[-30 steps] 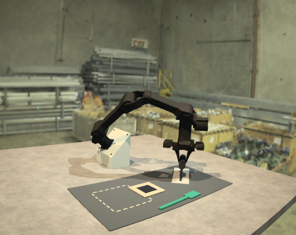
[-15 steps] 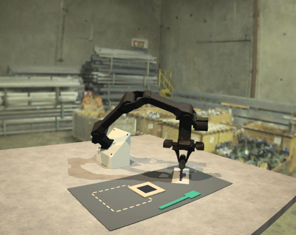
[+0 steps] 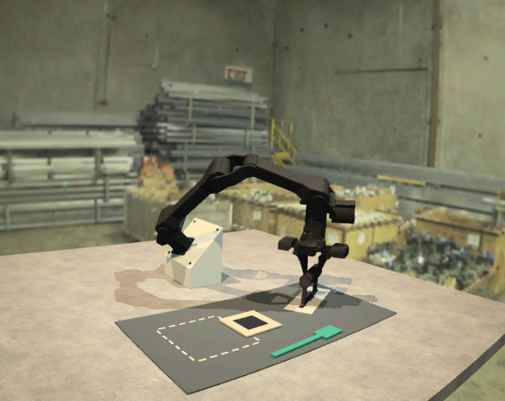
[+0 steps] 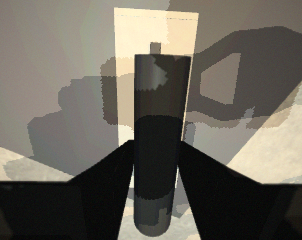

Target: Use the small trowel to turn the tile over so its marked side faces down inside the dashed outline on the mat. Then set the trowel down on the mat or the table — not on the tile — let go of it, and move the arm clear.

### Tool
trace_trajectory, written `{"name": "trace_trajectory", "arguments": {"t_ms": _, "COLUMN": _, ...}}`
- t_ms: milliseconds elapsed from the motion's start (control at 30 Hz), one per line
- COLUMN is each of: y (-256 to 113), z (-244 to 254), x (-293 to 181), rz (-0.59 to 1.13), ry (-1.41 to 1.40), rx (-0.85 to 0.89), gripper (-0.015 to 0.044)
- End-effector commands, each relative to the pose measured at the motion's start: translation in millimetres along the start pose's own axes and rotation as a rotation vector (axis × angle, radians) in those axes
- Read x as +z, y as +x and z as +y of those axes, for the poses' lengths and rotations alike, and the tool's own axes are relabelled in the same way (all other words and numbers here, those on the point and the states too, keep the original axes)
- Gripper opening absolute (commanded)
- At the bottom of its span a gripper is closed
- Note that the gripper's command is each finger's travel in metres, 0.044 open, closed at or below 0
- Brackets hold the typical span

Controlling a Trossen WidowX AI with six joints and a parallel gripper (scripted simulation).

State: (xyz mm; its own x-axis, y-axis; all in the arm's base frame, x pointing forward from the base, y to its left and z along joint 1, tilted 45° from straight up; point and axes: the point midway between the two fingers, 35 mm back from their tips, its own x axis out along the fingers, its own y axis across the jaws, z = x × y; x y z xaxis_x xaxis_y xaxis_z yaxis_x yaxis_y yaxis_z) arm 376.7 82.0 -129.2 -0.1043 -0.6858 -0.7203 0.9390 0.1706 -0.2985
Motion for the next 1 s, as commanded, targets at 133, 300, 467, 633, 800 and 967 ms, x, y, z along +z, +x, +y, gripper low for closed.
{"name": "trace_trajectory", "arguments": {"t_ms": 133, "y": 2.3, "z": 0.2, "x": -0.6, "rz": 0.000, "ry": 0.099, "rx": -0.002, "gripper": 0.0130}}
{"name": "trace_trajectory", "arguments": {"t_ms": 300, "y": 2.3, "z": 0.2, "x": -0.6, "rz": 0.000, "ry": 0.099, "rx": -0.002, "gripper": 0.0183}}
{"name": "trace_trajectory", "arguments": {"t_ms": 467, "y": 2.3, "z": 0.2, "x": -0.6, "rz": 0.000, "ry": 0.099, "rx": -0.002, "gripper": 0.0270}}
{"name": "trace_trajectory", "arguments": {"t_ms": 633, "y": 2.3, "z": 0.2, "x": -0.6, "rz": 0.000, "ry": 0.099, "rx": -0.002, "gripper": 0.0270}}
{"name": "trace_trajectory", "arguments": {"t_ms": 800, "y": 2.3, "z": 0.2, "x": -0.6, "rz": 0.000, "ry": 0.099, "rx": -0.002, "gripper": 0.0270}}
{"name": "trace_trajectory", "arguments": {"t_ms": 967, "y": 2.3, "z": 0.2, "x": -0.6, "rz": 0.000, "ry": 0.099, "rx": -0.002, "gripper": 0.0270}}
